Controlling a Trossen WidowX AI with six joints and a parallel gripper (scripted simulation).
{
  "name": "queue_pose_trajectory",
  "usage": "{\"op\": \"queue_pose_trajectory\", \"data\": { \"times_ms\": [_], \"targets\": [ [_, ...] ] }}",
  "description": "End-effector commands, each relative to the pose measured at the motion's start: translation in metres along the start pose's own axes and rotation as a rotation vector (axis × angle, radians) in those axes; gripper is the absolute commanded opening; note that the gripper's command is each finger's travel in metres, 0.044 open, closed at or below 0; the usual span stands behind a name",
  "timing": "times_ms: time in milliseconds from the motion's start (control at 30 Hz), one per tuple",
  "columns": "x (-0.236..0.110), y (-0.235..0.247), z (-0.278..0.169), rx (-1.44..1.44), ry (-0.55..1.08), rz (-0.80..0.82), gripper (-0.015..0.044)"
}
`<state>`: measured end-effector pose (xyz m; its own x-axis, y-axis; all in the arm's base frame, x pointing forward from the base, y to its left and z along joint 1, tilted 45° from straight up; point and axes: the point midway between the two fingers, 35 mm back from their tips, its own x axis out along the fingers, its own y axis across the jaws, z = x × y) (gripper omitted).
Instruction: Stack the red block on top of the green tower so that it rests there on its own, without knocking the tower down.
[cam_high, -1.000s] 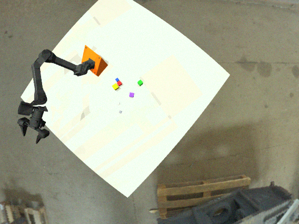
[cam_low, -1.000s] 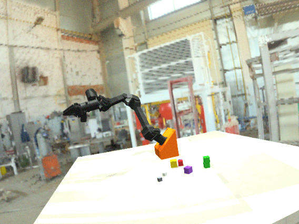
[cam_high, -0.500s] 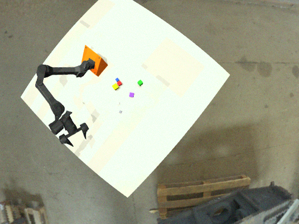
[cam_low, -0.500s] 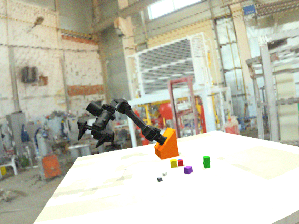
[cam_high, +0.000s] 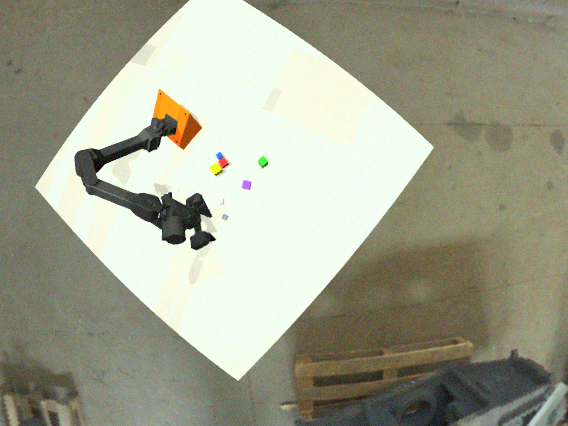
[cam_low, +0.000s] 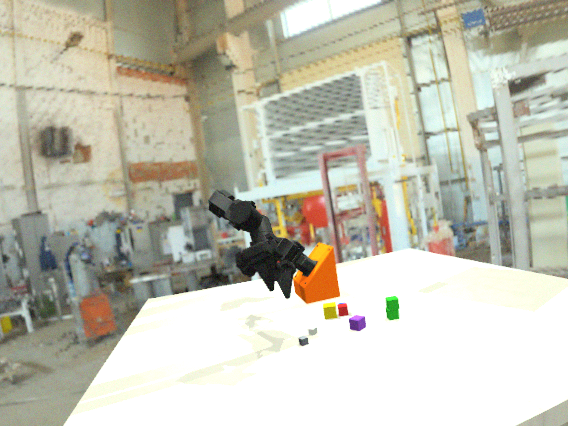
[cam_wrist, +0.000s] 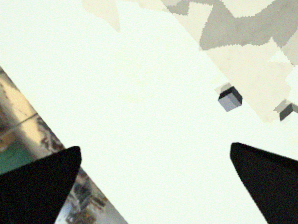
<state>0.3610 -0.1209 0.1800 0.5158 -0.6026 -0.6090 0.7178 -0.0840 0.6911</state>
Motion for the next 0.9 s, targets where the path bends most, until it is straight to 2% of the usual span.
{"op": "queue_pose_trajectory", "data": {
  "times_ms": [0, 233, 433, 667, 867],
  "targets": [
    [0.006, -0.039, -0.038, -0.274, 0.032, -0.113, 0.0440],
    [0.006, -0.087, -0.074, -0.611, 0.083, -0.242, 0.0440],
    [-0.006, -0.153, -0.105, -1.091, 0.157, -0.426, 0.0440],
    [-0.027, -0.214, -0.111, -1.647, 0.216, -0.629, 0.0440],
    [-0.030, -0.219, -0.111, -1.701, 0.221, -0.649, 0.0440]
  ]
}}
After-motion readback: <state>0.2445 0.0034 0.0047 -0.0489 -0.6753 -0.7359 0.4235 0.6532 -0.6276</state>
